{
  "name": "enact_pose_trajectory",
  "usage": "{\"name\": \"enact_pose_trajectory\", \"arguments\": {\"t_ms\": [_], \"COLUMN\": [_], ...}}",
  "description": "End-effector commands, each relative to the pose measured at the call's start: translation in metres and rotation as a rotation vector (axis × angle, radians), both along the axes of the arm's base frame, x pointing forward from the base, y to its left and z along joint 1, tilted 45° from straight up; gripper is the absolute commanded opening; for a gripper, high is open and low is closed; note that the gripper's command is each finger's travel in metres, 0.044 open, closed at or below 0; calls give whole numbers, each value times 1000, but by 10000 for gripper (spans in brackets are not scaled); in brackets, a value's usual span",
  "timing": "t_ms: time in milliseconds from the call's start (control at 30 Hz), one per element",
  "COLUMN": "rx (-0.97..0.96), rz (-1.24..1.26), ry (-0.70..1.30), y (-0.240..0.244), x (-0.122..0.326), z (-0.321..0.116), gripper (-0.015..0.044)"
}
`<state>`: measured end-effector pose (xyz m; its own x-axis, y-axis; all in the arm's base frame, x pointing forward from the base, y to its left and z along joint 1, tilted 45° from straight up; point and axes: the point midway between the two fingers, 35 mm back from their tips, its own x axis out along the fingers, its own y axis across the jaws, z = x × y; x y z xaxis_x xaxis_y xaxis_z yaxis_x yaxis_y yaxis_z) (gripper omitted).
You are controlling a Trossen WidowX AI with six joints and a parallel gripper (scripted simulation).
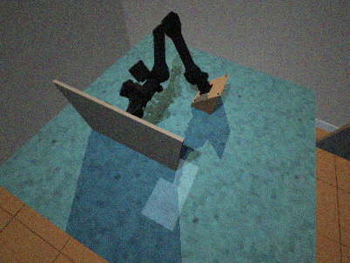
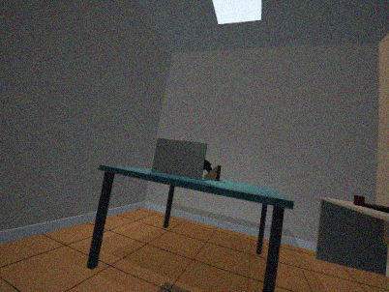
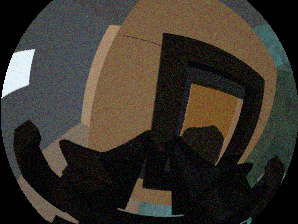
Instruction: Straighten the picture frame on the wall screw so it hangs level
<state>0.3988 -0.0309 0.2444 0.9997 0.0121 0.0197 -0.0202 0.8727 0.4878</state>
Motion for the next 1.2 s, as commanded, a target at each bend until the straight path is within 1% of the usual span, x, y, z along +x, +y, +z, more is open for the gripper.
{"name": "enact_pose_trajectory", "arguments": {"t_ms": [0,267,367,533,633,1067,1167], "rx": [4,5,58,58,99,147,183], "rz": [0,0,1,1,2,3,4], "ry": [0,0,1,1,1,2,3], "y": [0,0,0,0,0,0,0], "x": [0,0,0,0,0,0,0], "z": [0,0,0,0,0,0,0], "gripper": [0,0,0,0,0,0,0]}}
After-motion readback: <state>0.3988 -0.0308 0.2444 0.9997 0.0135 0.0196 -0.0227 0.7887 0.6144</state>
